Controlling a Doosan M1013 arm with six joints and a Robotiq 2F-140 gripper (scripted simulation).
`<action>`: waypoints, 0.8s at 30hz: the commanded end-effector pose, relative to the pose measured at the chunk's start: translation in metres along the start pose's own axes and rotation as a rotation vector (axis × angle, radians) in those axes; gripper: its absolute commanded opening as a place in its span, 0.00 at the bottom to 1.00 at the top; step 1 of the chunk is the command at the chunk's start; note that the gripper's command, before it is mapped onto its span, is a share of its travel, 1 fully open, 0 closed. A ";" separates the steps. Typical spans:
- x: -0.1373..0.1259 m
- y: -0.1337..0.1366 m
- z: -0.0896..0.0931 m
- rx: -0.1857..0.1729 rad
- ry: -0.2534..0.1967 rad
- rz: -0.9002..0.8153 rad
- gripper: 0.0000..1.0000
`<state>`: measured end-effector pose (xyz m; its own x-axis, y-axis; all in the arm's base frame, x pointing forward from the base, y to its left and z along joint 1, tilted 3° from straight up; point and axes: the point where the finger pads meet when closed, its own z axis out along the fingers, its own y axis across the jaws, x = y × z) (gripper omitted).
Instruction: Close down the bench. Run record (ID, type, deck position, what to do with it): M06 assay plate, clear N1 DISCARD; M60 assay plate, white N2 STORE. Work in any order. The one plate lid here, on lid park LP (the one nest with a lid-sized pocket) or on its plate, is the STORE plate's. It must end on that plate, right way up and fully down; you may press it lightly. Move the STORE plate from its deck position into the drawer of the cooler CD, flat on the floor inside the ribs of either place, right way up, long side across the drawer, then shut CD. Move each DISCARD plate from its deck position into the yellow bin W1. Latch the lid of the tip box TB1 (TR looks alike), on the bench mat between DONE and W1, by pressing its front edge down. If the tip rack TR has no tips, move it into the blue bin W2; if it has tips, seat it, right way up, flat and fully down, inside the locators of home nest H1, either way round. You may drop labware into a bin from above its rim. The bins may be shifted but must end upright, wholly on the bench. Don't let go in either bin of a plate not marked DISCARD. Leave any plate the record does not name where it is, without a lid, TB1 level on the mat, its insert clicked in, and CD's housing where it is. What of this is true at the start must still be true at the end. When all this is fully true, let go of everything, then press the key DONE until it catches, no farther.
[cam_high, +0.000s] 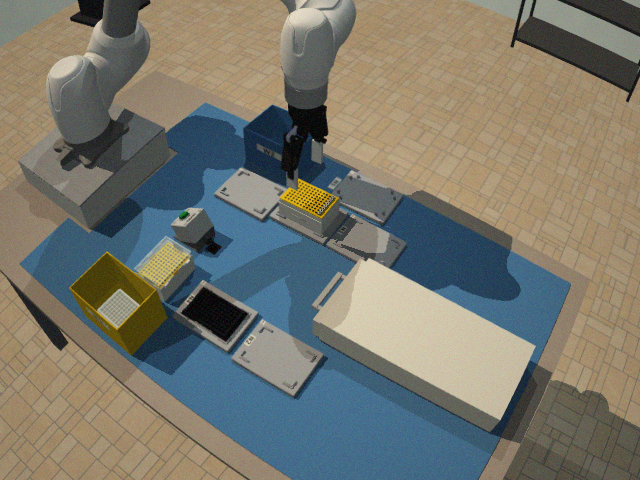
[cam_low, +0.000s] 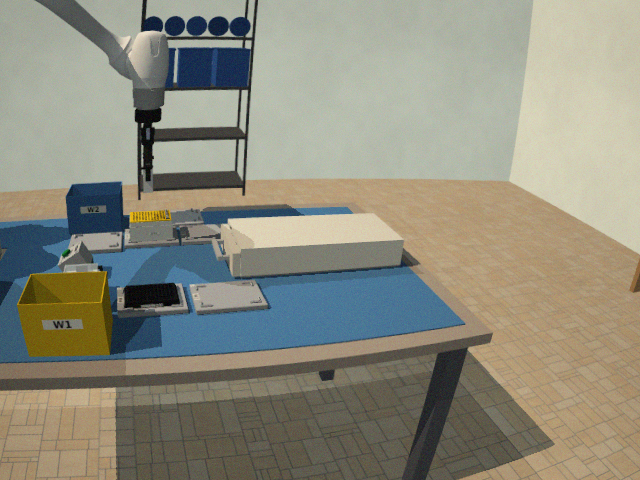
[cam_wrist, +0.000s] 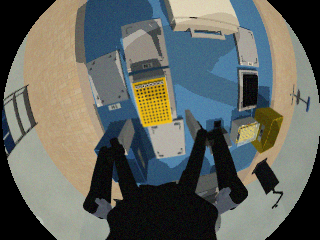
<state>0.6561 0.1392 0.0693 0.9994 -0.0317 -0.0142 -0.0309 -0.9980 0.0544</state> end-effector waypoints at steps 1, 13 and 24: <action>0.004 -0.009 0.000 0.000 0.000 0.000 0.66; 0.005 -0.013 0.001 0.000 0.000 0.000 0.66; 0.005 -0.013 0.013 0.000 0.000 0.000 0.66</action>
<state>0.6616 0.1513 0.0569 0.9994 -0.0319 -0.0143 -0.0311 -0.9980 0.0545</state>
